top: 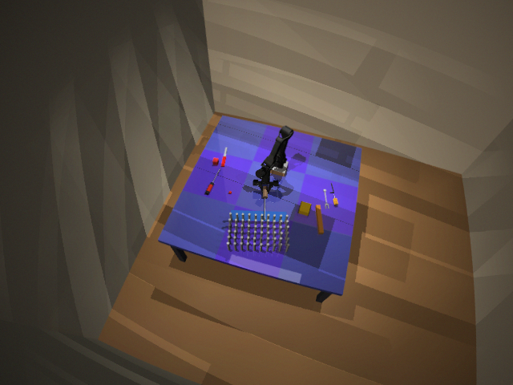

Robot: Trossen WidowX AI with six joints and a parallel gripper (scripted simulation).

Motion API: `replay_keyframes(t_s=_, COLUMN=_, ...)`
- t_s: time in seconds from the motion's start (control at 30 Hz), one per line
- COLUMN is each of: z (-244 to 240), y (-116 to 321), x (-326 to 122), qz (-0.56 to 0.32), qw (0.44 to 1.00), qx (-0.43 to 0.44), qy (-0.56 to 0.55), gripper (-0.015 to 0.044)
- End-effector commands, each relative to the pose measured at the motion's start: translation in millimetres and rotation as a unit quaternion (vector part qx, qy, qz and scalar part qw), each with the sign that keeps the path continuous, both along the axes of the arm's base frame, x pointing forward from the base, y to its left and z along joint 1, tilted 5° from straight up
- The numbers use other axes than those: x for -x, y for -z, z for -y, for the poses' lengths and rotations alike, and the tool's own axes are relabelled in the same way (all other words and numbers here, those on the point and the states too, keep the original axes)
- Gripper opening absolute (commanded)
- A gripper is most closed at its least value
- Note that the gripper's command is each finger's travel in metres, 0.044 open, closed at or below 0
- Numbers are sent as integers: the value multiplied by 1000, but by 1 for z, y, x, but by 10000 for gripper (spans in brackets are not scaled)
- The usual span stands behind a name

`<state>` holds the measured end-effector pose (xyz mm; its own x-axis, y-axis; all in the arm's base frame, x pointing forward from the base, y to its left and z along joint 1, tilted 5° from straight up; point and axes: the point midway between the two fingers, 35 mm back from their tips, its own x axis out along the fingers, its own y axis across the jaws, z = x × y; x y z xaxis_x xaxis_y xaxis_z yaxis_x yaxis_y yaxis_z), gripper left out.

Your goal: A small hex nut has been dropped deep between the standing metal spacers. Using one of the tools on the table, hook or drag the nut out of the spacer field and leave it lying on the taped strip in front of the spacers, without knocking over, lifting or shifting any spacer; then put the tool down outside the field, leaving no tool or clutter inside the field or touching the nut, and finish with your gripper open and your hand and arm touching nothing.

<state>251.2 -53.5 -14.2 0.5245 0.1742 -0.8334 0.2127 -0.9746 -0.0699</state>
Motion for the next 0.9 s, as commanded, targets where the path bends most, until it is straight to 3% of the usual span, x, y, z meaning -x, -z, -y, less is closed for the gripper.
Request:
replay_keyframes(t_s=0.0, z=1, y=-6, x=-4, qz=7, qw=1000, qx=2, qy=-2, gripper=0)
replay_keyframes(t_s=0.87, z=3, y=-21, x=-4, qz=7, qw=1000, qx=2, qy=-2, gripper=0)
